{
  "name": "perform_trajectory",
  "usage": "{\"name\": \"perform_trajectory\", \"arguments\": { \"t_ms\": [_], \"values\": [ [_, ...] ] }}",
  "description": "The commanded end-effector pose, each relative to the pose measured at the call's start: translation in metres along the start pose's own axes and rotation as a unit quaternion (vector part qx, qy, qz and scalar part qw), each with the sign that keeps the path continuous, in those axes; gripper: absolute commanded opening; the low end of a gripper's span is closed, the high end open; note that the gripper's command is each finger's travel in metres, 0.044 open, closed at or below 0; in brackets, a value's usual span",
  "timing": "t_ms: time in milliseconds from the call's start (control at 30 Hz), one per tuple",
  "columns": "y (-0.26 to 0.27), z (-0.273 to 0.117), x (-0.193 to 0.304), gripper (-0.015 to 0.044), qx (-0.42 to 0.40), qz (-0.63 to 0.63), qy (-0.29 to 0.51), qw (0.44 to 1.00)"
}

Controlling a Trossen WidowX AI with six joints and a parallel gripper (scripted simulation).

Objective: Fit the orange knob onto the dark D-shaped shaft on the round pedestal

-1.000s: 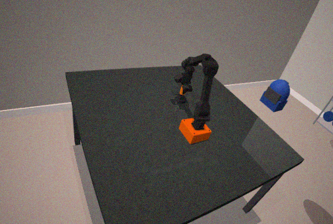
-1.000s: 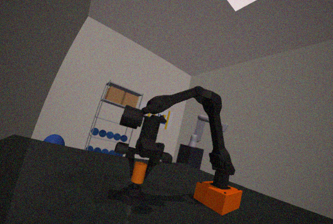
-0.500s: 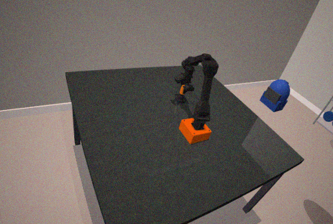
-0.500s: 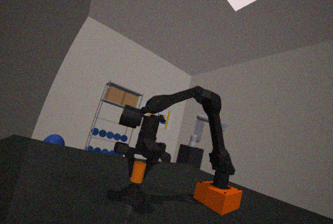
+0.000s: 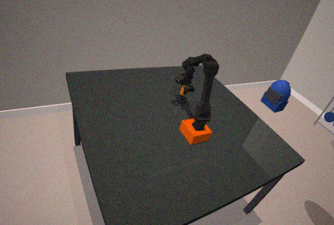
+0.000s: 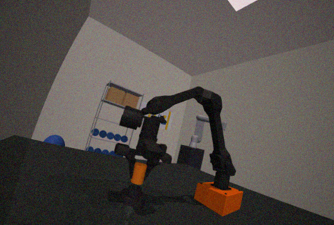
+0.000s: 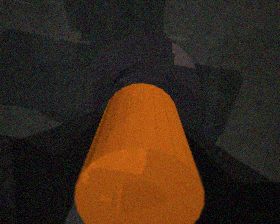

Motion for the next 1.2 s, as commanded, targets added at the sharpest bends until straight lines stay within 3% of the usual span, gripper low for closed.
{"name": "perform_trajectory", "arguments": {
  "t_ms": [0,600,833,1167],
  "values": [
    [-0.0009,0.0012,-0.0004,0.0,0.002,-0.001,0.0,1.0],
    [0.0002,-0.0034,0.0024,0.0,0.002,-0.001,0.0,1.0],
    [-0.0006,-0.0036,0.0012,0.0,0.002,-0.1,0.001,0.995],
    [-0.0005,0.0003,-0.0002,0.0,0.002,-0.106,0.001,0.994]
  ]
}}
Point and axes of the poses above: the point midway between the two fingers, 35 mm back from their tips, its own z axis out along the fingers, its own y axis across the jaws, x = y × z, the point moved 2 cm from there along -z, back along the fingers, and after that the axes turned 15 degrees about z, right-handed, at the moved point
